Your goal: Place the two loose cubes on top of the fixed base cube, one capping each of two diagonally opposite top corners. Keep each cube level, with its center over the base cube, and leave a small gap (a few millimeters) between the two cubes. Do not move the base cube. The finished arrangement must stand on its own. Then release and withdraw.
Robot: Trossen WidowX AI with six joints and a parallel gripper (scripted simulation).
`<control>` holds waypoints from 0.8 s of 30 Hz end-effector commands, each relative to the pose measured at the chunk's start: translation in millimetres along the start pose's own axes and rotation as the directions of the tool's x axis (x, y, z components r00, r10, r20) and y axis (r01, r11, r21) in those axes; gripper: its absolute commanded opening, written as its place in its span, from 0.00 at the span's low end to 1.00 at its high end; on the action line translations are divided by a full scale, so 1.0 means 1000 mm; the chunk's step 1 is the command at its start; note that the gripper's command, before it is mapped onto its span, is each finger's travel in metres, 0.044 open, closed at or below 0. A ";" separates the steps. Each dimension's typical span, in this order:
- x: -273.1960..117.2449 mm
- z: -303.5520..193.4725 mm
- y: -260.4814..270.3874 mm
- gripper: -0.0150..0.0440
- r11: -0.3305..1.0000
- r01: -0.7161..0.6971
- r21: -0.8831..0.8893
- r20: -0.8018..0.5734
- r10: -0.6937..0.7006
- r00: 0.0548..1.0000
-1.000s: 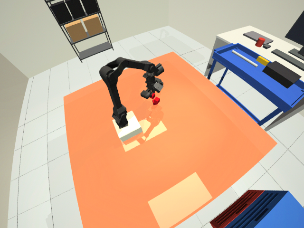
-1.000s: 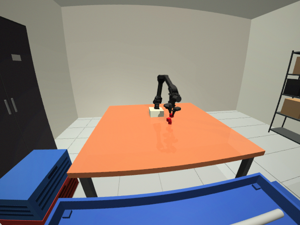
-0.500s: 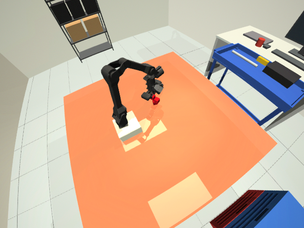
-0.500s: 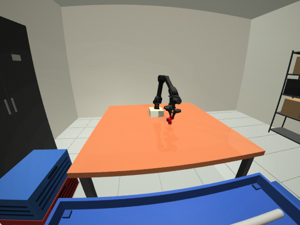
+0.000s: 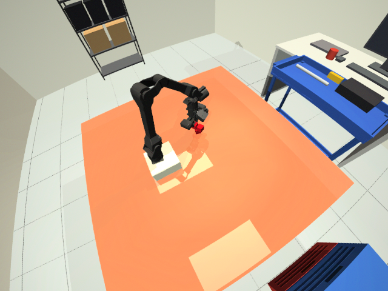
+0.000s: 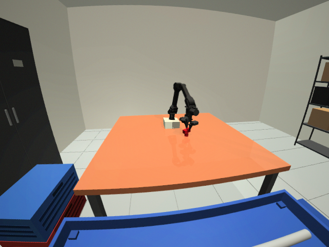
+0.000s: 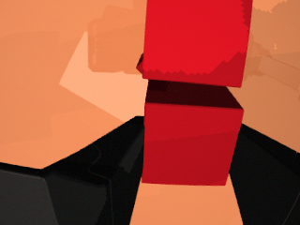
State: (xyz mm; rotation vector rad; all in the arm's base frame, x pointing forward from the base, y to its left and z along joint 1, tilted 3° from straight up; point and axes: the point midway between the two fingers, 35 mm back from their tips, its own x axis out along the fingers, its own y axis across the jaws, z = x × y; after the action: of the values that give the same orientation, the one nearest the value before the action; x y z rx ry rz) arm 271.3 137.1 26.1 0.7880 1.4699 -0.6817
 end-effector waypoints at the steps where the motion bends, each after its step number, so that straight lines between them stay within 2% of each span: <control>1: 0.003 0.000 -0.001 0.43 1.000 0.004 0.001 0.003 -0.004 1.000; 18: 0.003 0.000 -0.001 0.43 1.000 0.004 0.001 0.003 -0.004 1.000; 22: 0.003 0.000 -0.001 0.60 1.000 0.004 0.001 0.003 -0.004 1.000; 24: 0.003 0.000 -0.001 0.60 1.000 0.004 0.001 0.003 -0.004 1.000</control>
State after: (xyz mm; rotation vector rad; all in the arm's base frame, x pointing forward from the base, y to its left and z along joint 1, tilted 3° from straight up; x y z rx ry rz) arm 270.9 137.0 24.5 0.7870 1.4710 -0.6828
